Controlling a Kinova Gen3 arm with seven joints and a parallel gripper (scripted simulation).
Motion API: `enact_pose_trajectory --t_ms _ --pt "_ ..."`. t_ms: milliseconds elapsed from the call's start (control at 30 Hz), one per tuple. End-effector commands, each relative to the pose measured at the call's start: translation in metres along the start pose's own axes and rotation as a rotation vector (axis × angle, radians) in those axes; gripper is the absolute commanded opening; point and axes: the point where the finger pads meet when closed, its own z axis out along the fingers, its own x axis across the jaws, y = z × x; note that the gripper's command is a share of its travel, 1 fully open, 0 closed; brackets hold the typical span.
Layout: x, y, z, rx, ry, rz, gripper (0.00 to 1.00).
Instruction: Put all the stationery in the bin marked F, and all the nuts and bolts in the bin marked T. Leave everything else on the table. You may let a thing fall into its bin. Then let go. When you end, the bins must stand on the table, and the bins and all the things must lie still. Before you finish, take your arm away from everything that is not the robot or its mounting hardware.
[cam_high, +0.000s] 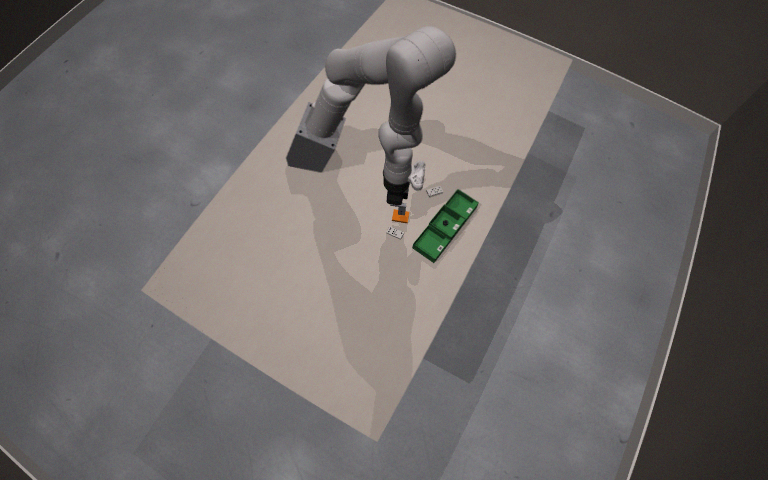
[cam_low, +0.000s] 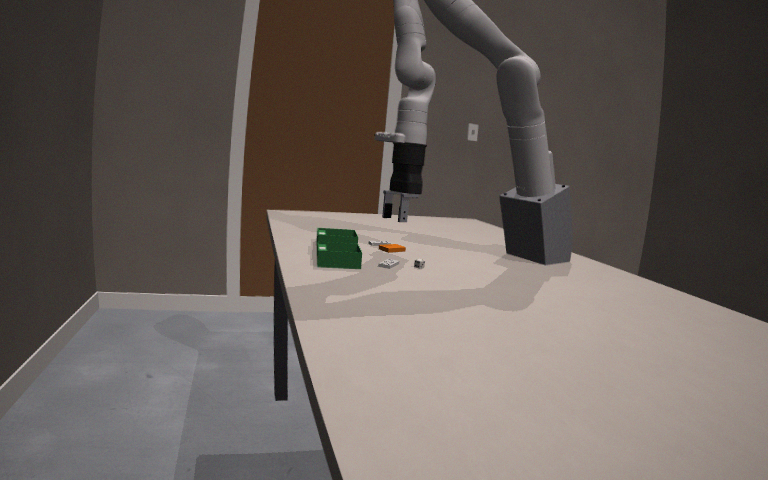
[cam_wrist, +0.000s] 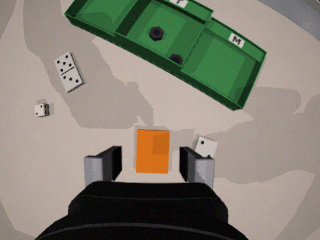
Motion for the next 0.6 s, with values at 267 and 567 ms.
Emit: enact_pose_trajectory --t_ms 267,567 --pt "0.0037 0.0059 0.0006 -0.003 -0.001 0.025 1.0" --pt "0.0022 0.0031 0.0006 -0.003 -0.001 0.025 1.0"
